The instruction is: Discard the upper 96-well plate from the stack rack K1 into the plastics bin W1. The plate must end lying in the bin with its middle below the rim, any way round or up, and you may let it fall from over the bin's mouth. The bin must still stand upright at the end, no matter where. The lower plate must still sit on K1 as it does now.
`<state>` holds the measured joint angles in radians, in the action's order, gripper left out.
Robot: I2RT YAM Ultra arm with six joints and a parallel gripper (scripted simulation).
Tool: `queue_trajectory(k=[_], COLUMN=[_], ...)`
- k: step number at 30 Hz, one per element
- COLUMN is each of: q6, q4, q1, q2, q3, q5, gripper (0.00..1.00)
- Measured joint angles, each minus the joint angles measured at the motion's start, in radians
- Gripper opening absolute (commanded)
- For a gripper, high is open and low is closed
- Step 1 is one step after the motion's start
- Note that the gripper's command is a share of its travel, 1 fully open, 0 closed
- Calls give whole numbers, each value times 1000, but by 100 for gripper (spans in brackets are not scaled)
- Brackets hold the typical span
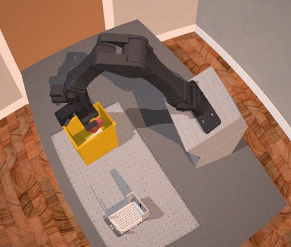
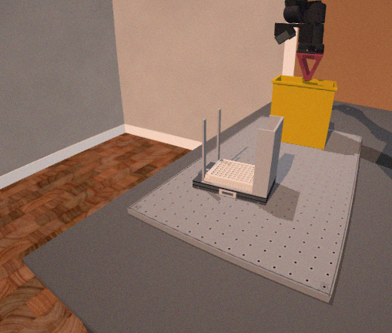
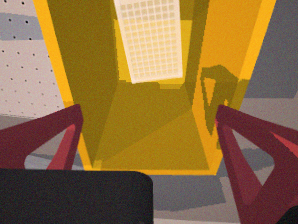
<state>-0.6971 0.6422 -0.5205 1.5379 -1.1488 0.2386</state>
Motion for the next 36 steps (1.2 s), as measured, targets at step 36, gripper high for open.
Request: queue_trajectory(k=[36], q6=[-23], q4=[110], q1=[-30], q2=[-64], q3=[-40], q5=[8], gripper=[100])
